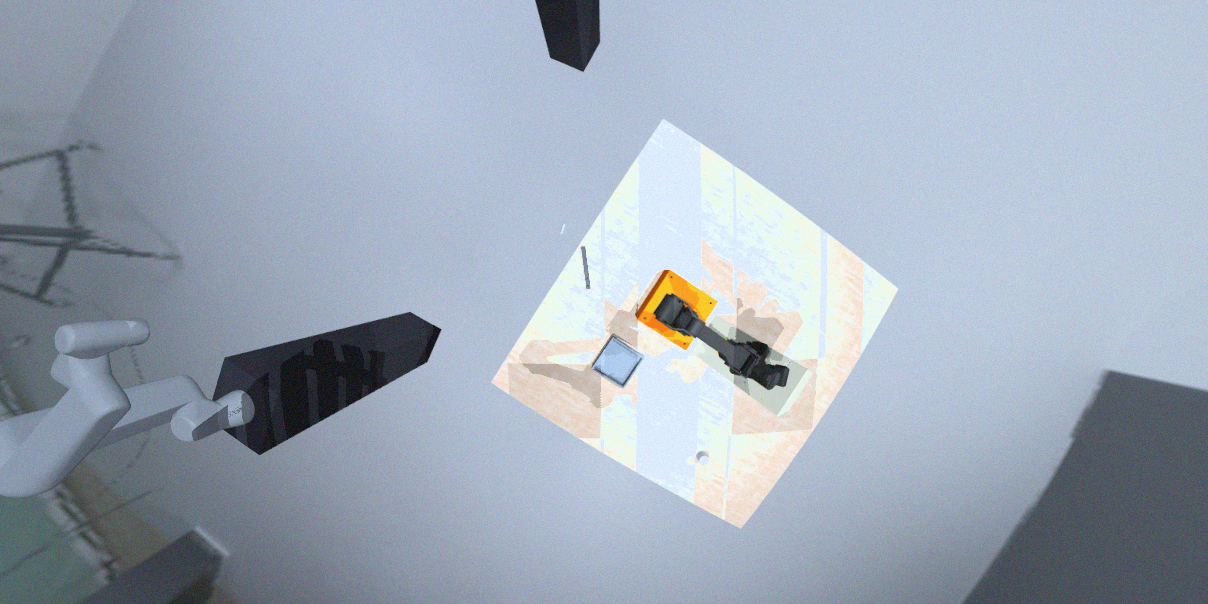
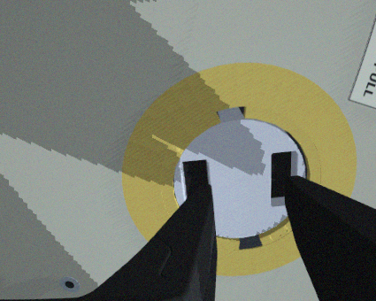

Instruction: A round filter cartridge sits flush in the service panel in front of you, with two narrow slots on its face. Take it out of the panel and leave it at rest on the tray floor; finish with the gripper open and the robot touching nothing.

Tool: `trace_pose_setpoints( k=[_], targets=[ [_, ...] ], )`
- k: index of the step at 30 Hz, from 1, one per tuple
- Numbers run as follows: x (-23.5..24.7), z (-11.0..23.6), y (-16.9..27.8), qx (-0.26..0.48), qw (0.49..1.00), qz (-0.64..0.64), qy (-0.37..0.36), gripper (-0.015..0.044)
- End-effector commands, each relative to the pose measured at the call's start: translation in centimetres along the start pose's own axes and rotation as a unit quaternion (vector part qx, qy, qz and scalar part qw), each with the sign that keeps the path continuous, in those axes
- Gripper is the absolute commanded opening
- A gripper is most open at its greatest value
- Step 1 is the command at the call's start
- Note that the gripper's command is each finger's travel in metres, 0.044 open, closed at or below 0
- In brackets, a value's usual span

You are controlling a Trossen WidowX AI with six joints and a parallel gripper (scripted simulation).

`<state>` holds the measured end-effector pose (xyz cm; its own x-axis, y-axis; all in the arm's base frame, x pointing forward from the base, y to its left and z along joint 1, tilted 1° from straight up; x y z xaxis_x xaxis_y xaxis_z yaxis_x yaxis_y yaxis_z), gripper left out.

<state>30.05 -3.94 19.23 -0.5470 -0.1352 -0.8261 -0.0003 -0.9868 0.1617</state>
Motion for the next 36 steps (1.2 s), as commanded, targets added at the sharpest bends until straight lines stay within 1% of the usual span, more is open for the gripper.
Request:
trace_pose_setpoints(
  k=[1,36],
  targets=[
    [0.22,-0.14,0.02,0.001,1.000,-0.001,-0.002,0.0115],
    [0.14,-0.72,0.04,0.002,1.000,-0.001,-0.002,0.0115]
  ],
)
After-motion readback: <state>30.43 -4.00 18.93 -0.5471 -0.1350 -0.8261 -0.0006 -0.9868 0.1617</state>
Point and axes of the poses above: the point midway between the two fingers, 35 mm back from their tips, its own z axis back along the fingers, its own x axis across the jaws, y = z × x, the point moved 1 cm from there along z, back along the fingers, and after that the axes turned 7 degrees about -z, right-handed, at the moved point
